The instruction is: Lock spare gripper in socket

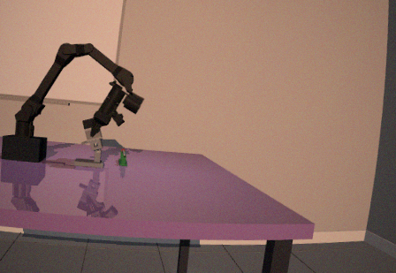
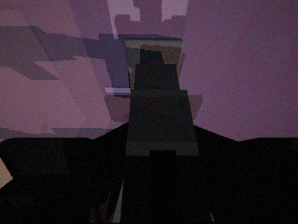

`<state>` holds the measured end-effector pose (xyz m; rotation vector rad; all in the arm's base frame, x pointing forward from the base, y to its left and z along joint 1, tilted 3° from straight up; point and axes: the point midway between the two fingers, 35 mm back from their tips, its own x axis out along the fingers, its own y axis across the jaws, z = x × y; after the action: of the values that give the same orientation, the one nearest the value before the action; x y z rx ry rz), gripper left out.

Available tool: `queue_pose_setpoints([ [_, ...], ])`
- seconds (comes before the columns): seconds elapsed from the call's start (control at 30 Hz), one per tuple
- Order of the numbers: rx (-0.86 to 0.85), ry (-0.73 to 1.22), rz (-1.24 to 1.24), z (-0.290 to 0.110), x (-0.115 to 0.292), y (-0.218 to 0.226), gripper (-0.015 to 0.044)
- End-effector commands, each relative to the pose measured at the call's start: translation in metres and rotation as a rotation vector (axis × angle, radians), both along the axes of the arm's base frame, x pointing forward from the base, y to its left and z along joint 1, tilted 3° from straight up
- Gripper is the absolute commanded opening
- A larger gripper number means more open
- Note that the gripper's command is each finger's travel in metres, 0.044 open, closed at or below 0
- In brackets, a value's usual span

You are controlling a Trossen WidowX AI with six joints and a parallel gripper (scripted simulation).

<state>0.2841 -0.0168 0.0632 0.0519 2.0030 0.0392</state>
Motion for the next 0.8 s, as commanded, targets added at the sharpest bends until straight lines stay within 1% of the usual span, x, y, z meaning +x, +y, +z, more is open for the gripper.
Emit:
queue_pose_setpoints([
  [0.0,0.002,-0.004,-0.003,-0.0028,0.0015,0.0008,0.0],
  [0.37,0.0,0.0,0.0,-0.0003,-0.0001,0.0,0.0],
  [0.77,0.0,0.0,0.0,-0.0003,-0.0001,0.0,0.0315],
])
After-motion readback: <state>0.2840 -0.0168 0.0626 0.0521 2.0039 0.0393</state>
